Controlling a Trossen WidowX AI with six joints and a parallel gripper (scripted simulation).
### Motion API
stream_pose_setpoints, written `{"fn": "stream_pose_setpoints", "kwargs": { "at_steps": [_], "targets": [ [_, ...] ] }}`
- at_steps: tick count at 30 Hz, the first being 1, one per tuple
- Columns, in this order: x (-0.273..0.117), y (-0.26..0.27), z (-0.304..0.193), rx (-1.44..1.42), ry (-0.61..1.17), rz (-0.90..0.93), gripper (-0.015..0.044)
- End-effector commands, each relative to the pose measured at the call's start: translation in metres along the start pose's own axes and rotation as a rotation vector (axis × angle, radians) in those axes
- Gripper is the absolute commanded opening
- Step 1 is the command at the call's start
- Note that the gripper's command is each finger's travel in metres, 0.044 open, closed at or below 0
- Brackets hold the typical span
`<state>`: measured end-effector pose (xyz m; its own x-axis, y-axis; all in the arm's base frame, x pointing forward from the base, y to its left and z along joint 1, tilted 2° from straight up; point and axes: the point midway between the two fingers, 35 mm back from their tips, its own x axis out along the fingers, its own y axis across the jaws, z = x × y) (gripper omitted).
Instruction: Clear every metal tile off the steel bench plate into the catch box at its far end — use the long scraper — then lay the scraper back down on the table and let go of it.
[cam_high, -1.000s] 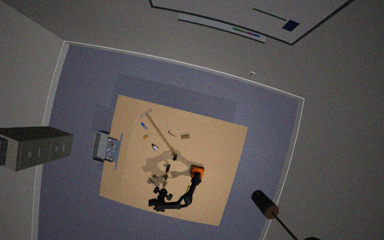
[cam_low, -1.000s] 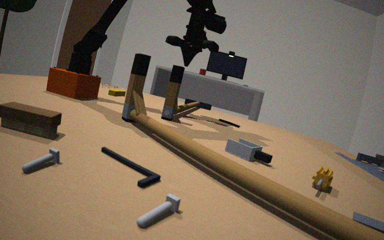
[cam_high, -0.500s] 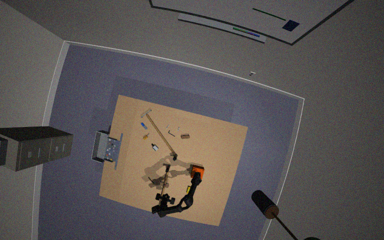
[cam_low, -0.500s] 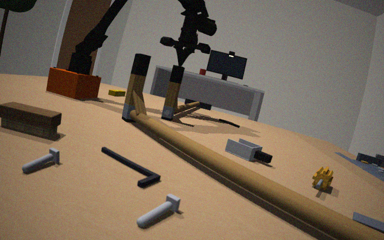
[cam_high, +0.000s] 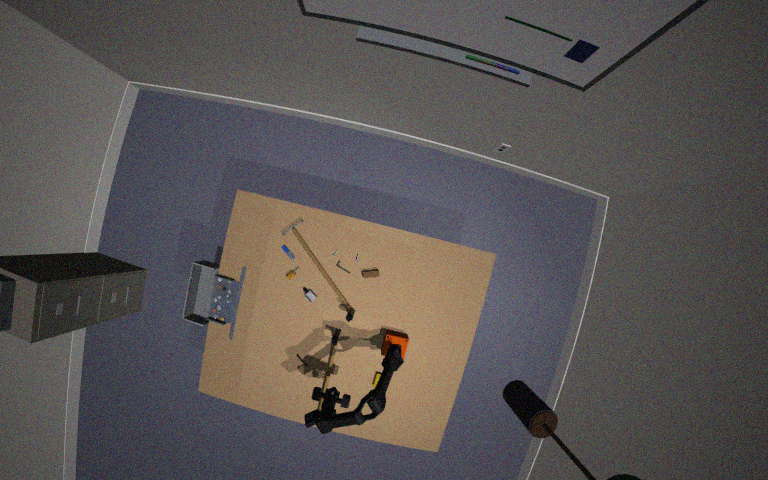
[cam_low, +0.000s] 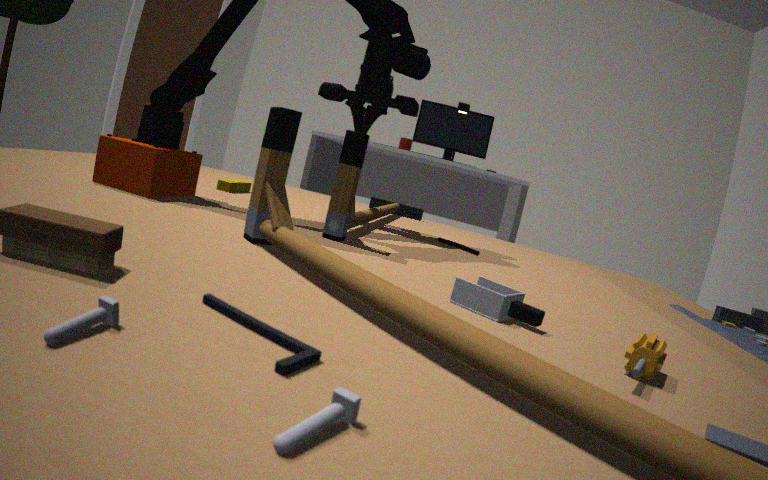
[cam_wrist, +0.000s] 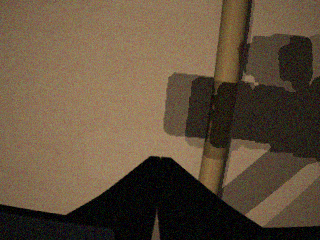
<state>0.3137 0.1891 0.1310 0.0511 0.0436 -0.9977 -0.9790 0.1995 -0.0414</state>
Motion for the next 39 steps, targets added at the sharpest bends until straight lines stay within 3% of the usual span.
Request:
{"fn": "stream_pose_setpoints", "kwargs": {
  "at_steps": [1, 39],
  "targets": [
    [0.013, -0.001, 0.001, -0.005, 0.005, 0.002, 0.0000],
    [0.112, -0.002, 0.000, -0.007, 0.005, 0.002, 0.0000]
  ]
}}
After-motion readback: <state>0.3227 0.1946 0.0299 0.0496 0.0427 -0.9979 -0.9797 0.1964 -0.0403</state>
